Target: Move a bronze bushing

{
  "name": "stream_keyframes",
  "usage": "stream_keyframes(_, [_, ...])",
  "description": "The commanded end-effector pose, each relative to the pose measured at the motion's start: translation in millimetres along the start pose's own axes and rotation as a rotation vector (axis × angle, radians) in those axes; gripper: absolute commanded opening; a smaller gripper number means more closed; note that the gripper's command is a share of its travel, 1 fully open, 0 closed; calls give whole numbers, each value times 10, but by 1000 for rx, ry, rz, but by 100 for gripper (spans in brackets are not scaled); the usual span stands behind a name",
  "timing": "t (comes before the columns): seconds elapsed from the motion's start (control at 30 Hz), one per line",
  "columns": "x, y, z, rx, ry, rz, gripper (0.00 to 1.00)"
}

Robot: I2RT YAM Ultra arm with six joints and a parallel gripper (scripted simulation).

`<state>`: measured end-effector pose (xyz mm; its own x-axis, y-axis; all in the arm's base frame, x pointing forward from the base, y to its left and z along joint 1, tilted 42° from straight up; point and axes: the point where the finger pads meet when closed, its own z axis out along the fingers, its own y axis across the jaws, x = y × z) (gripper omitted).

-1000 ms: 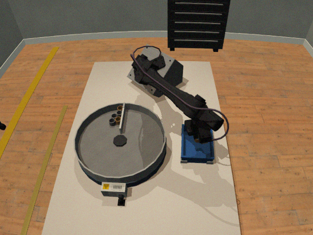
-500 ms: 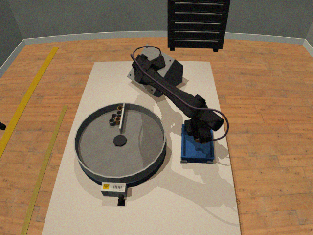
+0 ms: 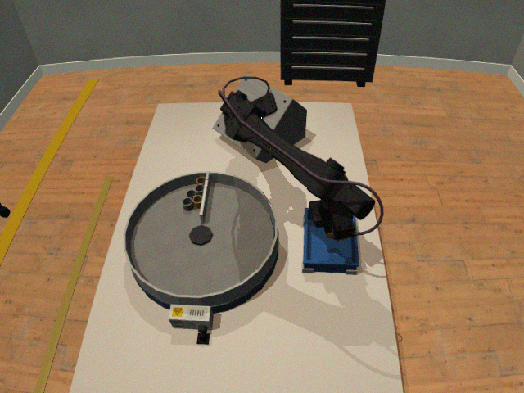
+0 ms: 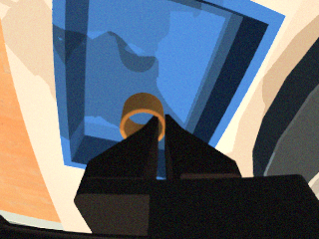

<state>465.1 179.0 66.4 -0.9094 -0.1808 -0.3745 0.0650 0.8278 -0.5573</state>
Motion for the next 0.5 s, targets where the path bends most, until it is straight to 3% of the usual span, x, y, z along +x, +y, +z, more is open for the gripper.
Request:
stream_keyframes(0.0, [4,38,-105,-14,-26,-15,0])
stream_keyframes(0.23, [-10,-24,19,-9,-15,-3,0])
stream_keyframes(0.37, [7,48,41,-16,-23,-16,0])
stream_keyframes(0.47, [29,48,163,-10,-10,-19,0])
